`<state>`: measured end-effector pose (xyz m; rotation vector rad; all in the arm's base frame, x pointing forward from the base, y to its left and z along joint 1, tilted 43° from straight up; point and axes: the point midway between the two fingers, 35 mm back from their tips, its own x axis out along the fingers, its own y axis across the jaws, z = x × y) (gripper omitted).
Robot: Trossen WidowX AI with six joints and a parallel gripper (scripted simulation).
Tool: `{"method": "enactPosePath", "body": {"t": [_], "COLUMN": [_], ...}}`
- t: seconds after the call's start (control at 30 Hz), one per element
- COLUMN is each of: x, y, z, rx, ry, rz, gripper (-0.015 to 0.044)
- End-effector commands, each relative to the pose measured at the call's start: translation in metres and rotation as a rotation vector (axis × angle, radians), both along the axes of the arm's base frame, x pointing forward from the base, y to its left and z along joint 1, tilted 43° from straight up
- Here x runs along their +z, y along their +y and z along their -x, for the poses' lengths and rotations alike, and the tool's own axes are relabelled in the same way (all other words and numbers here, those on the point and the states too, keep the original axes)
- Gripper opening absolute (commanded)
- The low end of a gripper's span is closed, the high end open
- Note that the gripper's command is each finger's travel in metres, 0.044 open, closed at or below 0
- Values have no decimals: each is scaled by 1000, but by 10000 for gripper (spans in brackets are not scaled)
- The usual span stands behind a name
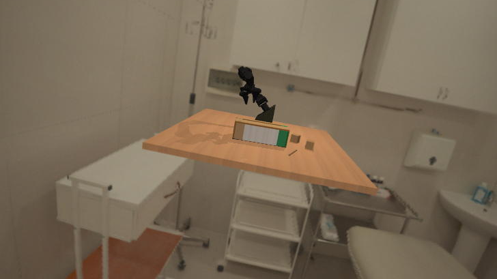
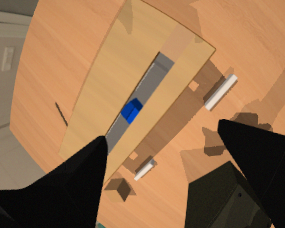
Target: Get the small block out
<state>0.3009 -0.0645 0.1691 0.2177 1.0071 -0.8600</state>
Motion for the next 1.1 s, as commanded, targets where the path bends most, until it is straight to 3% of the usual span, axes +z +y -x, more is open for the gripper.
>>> {"method": "enactPosePath", "body": {"t": [0.0,0.13,1.07], "x": [-67,-85,-98], "y": [-25,-31,-42], "z": [5,9,7], "rx": [-624,-814,-814], "ry": [-55,-72,-72], "rz": [-198,-227,-227], "gripper": [400,400,400]}}
